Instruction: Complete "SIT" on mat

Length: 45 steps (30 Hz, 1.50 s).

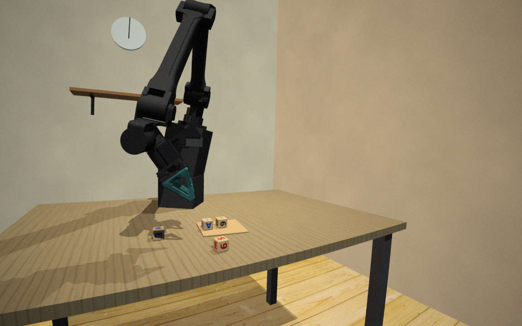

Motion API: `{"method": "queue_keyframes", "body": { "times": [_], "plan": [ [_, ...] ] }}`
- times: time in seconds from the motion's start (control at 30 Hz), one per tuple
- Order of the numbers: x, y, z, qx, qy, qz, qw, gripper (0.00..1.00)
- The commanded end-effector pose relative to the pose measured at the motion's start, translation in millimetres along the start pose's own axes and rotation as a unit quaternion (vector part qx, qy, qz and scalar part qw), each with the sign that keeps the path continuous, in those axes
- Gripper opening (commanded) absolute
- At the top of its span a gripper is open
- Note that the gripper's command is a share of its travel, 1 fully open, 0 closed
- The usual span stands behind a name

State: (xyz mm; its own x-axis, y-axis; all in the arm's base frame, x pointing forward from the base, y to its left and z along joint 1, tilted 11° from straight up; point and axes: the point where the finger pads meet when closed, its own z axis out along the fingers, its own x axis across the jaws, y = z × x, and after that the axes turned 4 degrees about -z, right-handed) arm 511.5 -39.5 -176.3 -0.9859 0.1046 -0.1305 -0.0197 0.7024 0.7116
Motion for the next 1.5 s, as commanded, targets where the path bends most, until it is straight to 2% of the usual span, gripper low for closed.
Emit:
{"method": "queue_keyframes", "body": {
  "times": [0.0, 0.03, 0.07, 0.1, 0.13, 0.2, 0.27, 0.3, 0.37, 1.47],
  "plan": [
    [18, -35, -47.8, 0.014, -0.087, 0.102, 0.991, 1.00],
    [18, -36, -47.8, 0.016, -0.087, 0.103, 0.991, 1.00],
    [32, -46, -56.8, 0.016, -0.109, 0.133, 0.985, 1.00],
    [32, -46, -56.8, 0.016, -0.109, 0.133, 0.985, 1.00],
    [44, -54, -64.3, 0.015, -0.128, 0.160, 0.979, 1.00],
    [44, -54, -64.3, 0.015, -0.128, 0.160, 0.979, 1.00],
    [60, -60, -71.6, 0.012, -0.151, 0.192, 0.970, 1.00],
    [64, -61, -73.1, 0.012, -0.156, 0.199, 0.967, 1.00],
    [65, -57, -68.8, 0.011, -0.153, 0.198, 0.968, 1.00],
    [69, -61, -68.8, 0.011, -0.153, 0.203, 0.967, 1.00]
  ]
}}
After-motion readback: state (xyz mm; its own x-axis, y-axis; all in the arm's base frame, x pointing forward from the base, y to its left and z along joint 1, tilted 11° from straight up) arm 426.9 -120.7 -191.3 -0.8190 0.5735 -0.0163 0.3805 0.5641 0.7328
